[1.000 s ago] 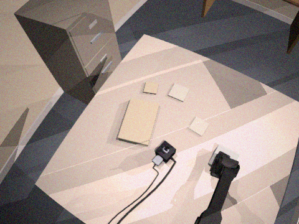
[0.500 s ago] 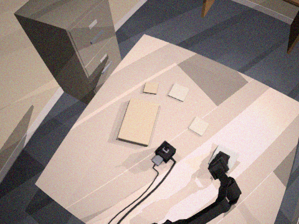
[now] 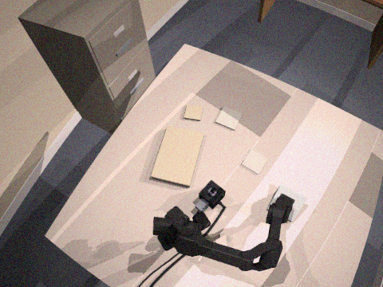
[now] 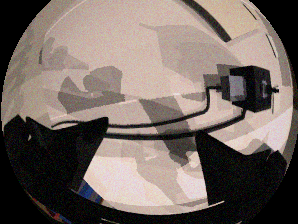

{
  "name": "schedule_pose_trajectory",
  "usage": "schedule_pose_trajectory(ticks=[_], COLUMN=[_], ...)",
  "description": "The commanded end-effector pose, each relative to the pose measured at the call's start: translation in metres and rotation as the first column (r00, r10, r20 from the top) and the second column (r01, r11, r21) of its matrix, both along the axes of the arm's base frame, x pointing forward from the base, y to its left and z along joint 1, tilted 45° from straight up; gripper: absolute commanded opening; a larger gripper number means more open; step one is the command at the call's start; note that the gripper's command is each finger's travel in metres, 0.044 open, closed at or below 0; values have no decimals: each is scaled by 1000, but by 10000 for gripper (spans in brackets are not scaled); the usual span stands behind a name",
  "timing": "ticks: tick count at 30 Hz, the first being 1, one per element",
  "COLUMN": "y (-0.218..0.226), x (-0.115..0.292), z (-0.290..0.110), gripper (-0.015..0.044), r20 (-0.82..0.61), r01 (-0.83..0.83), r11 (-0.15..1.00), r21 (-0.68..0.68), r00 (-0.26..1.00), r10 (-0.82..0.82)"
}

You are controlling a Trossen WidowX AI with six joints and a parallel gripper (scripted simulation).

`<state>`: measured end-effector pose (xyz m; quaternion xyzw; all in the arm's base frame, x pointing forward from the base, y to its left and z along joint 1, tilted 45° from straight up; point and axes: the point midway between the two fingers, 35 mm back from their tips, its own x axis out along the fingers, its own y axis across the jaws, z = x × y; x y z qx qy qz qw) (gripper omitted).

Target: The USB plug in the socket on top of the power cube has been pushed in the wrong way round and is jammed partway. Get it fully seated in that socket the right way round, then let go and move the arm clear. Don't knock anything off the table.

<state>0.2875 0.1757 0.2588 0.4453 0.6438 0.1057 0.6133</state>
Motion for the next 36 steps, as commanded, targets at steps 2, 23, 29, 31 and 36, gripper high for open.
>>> schedule_pose_trajectory(ticks=[2, 23, 29, 31, 36], y=[-61, -173, -168, -167, -164], x=[16, -2, -2, -2, -2], z=[-48, -124, -128, -130, -133], gripper=[440, 440, 440, 440, 440], r20=[-321, -783, -783, -783, -783], r01=[280, 663, 663, 664, 664], r11=[958, 675, 675, 675, 675], r21=[-62, -324, -323, -323, -323], r00=[903, 213, 213, 213, 213], r10=[-285, -585, -585, -585, -585])
